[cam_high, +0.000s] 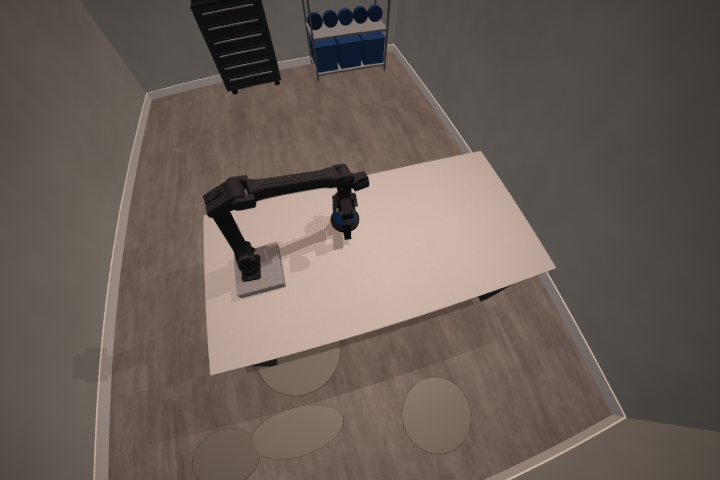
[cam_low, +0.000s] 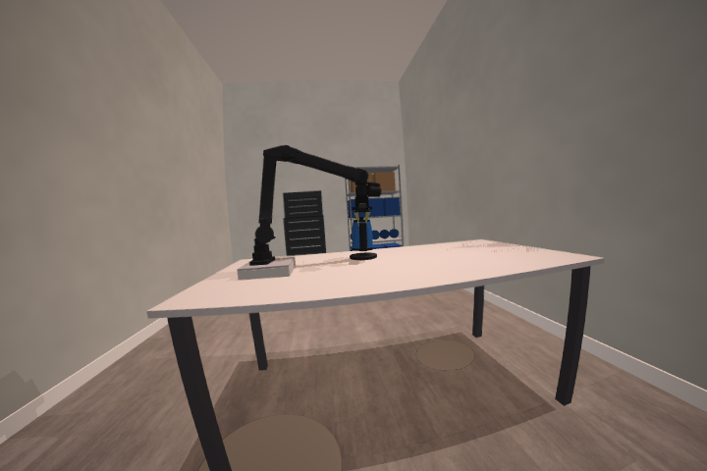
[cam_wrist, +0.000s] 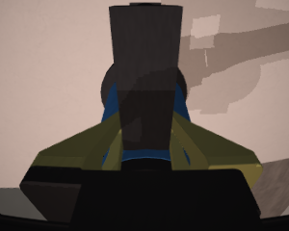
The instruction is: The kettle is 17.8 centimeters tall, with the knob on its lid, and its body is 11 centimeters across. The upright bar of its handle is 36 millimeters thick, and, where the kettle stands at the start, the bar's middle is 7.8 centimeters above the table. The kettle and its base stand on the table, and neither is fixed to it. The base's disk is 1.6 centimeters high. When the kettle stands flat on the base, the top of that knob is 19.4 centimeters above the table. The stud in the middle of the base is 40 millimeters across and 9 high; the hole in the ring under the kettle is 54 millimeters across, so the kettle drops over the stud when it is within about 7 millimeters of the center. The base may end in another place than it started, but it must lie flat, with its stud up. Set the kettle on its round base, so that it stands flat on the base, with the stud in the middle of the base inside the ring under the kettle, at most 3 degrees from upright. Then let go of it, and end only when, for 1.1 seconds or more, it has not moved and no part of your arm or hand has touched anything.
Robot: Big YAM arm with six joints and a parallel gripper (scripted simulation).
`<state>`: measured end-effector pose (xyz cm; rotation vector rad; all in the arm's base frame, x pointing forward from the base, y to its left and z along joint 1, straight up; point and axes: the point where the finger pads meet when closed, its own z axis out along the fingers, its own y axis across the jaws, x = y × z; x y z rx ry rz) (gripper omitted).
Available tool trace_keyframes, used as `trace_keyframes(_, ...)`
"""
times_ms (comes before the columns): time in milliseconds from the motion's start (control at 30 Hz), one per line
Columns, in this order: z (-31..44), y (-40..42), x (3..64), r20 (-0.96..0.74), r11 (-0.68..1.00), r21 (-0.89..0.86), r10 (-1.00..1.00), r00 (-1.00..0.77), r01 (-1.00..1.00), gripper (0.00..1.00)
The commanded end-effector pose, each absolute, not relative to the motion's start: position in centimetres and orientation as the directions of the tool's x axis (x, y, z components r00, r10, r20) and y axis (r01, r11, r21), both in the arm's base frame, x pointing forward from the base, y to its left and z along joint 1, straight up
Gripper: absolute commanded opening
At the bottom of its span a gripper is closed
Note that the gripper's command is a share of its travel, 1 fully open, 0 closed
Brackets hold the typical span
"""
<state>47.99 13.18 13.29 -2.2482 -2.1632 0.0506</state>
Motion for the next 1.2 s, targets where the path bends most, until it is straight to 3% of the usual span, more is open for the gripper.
trace_keyframes(0,17.49,14.32,50.42,0.024,-0.042,0.055,0.999,0.041,0.998,0.00)
trace_keyframes(1167,16.94,15.09,50.41,0.021,-0.039,0.044,0.999,0.038,0.998,0.00)
